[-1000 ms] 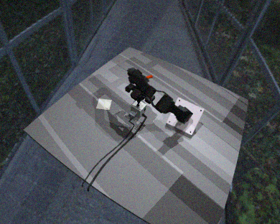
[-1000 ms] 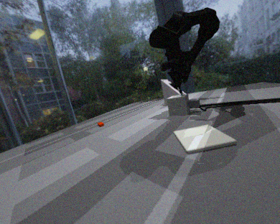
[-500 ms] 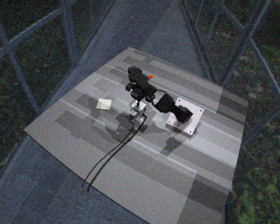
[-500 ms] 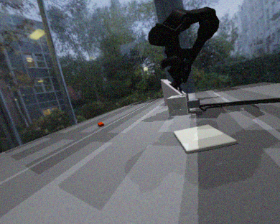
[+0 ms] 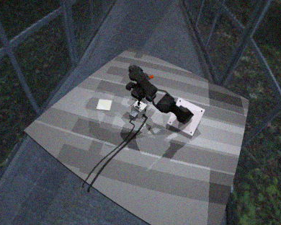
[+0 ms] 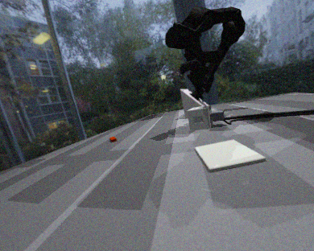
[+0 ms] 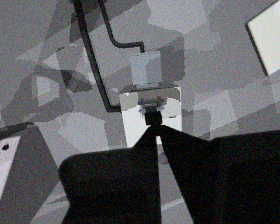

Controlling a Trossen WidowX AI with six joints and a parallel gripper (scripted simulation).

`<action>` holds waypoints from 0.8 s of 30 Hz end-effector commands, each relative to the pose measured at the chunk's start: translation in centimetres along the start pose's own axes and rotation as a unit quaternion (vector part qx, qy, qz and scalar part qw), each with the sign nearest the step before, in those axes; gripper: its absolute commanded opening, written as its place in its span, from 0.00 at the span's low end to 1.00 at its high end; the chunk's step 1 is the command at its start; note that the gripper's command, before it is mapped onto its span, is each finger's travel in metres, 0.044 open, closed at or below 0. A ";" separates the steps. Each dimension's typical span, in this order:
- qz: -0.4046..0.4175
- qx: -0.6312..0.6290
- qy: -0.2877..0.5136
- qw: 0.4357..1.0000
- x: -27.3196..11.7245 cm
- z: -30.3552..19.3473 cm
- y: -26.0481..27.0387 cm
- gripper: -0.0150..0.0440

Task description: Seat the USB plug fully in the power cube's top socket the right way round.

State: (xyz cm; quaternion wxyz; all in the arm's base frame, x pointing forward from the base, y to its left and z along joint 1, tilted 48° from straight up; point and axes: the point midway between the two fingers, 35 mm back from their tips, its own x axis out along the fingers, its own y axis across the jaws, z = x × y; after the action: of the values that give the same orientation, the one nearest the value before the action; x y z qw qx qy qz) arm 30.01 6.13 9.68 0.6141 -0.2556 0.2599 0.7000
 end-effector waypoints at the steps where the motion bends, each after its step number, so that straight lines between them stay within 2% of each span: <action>1: -0.004 -0.004 0.003 1.000 -0.5 0.0 -0.2 0.25; 9: -0.002 0.019 0.001 1.000 -0.3 0.0 -0.1 0.25; 24: -0.001 0.214 0.000 0.977 -0.2 0.0 0.0 0.25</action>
State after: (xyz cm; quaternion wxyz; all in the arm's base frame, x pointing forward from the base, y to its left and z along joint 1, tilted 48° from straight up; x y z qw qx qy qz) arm 30.09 6.01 9.81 0.6492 -0.1487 0.3737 0.6455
